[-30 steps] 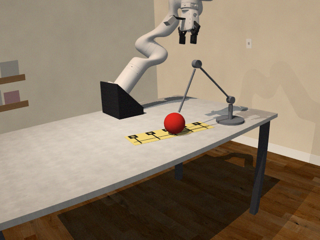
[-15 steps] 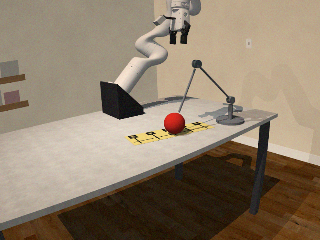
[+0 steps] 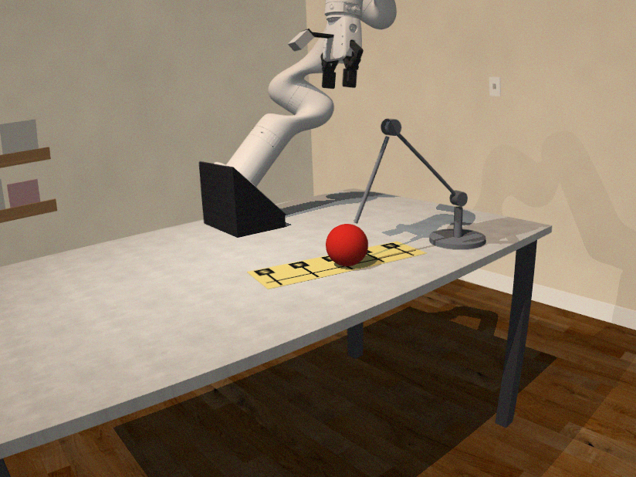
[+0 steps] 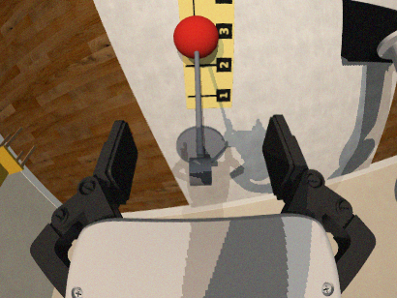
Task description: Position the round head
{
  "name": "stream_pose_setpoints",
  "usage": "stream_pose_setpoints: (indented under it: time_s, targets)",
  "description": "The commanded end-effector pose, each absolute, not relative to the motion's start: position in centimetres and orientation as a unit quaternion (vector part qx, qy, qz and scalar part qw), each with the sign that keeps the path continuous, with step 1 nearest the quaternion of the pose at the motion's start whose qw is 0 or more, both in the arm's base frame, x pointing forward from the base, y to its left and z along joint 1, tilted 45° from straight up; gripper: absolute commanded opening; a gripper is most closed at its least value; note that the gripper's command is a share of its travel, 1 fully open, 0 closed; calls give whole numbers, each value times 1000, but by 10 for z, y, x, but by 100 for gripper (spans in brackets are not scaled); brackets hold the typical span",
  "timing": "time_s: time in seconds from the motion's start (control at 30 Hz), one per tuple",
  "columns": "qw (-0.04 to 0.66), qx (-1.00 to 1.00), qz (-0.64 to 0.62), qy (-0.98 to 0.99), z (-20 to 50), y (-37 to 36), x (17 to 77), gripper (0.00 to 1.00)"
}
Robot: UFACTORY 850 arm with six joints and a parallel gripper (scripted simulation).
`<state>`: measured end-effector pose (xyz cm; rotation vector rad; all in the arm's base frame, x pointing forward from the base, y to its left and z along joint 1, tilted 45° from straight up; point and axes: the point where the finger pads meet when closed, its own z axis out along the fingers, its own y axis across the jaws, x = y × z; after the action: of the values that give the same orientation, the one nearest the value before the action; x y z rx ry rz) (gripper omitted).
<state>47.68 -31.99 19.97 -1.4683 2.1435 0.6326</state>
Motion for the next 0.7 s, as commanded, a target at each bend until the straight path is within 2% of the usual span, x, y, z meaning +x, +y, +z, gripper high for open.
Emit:
stream_pose_setpoints:
  time_s: [0.0,0.23,0.67]
  targets:
    - [232,-534,229,780,194,-326,475,100]
    - [232,-534,229,780,188,-332,473,100]
    - [317,-505,288,749,191,-330,473,100]
